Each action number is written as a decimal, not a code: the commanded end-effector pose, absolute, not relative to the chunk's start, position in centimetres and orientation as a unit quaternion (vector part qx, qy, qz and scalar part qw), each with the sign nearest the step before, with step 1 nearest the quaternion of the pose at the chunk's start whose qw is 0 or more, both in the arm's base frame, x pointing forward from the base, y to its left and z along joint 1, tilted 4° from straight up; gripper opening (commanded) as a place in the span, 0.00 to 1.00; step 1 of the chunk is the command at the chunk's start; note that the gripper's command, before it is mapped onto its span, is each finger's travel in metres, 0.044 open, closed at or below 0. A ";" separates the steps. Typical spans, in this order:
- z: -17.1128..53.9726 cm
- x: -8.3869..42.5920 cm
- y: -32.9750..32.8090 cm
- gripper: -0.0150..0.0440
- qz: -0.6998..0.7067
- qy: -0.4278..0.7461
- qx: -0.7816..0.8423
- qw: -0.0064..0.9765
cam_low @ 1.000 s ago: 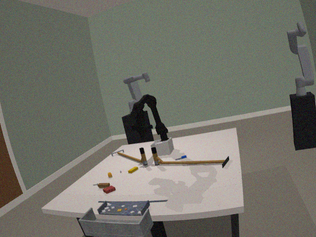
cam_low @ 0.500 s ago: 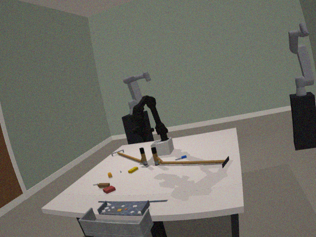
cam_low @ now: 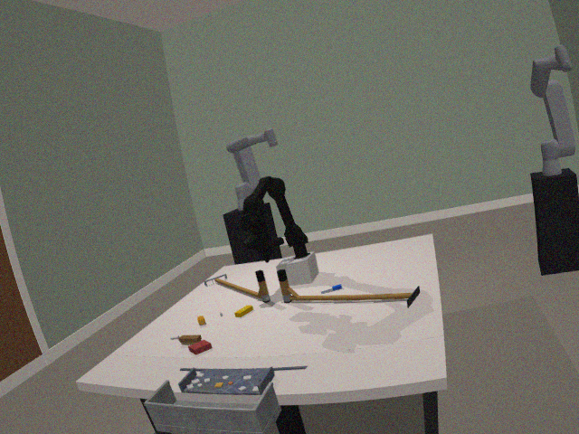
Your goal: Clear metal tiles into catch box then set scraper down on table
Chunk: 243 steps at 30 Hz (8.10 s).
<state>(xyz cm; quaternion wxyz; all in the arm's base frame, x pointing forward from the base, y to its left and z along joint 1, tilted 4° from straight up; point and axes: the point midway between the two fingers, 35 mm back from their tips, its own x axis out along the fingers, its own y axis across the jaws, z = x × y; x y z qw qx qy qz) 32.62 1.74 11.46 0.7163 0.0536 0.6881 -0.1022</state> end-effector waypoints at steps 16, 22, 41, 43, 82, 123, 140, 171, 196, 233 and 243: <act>6.4 32.9 1.5 0.25 -0.100 0.693 0.053 0.712; 4.8 32.9 1.4 0.25 -0.100 0.693 0.053 0.712; 0.7 32.5 1.0 0.25 -0.100 0.693 0.052 0.712; 0.7 32.5 0.9 0.25 -0.100 0.693 0.052 0.712; 1.1 32.4 -5.4 0.25 -0.101 0.693 0.051 0.712; 1.6 30.9 -12.0 0.25 -0.103 0.693 0.049 0.712; 1.8 29.9 -14.7 0.25 -0.104 0.693 0.048 0.712; 6.8 29.3 -16.4 0.25 -0.109 0.691 0.051 0.713; 11.8 30.7 -13.4 0.25 -0.074 0.690 0.028 0.719; 11.0 37.2 1.1 0.25 0.118 0.680 -0.144 0.709; 10.7 37.7 5.4 0.25 0.170 0.672 -0.194 0.694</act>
